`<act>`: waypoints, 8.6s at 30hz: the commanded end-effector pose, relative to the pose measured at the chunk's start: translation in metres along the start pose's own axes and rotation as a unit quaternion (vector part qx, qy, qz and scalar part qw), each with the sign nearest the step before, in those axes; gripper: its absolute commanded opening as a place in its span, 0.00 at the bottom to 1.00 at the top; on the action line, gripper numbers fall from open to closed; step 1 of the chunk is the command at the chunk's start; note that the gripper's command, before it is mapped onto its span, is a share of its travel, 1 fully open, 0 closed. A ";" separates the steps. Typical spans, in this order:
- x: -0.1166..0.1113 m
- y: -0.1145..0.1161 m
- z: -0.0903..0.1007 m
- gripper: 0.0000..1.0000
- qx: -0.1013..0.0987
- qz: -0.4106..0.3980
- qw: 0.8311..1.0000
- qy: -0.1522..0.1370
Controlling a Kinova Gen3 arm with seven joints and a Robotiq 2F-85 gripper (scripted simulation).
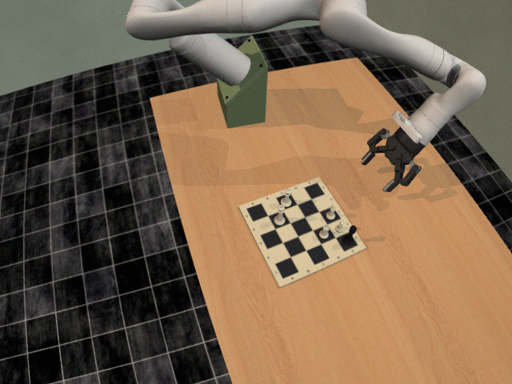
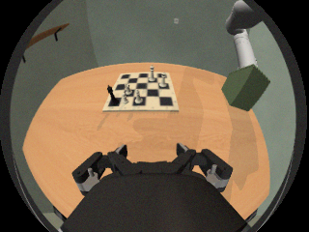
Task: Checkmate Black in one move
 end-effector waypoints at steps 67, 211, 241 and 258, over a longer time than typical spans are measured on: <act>-0.181 -0.055 0.032 1.00 0.009 0.049 0.989 -0.137; -0.264 0.018 -0.105 0.41 -0.006 0.107 0.945 -0.310; -0.259 0.018 -0.111 0.41 -0.006 0.107 0.945 -0.310; -0.259 0.018 -0.111 0.41 -0.006 0.107 0.945 -0.310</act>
Point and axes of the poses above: the point where the finger pads meet when closed, its own z axis back along the fingers, its own y axis across the jaws, x = y × z, the point moved 8 cm from there along z, back along the fingers, and after that the axes turned 6 degrees about -z, right-handed, at the moved point
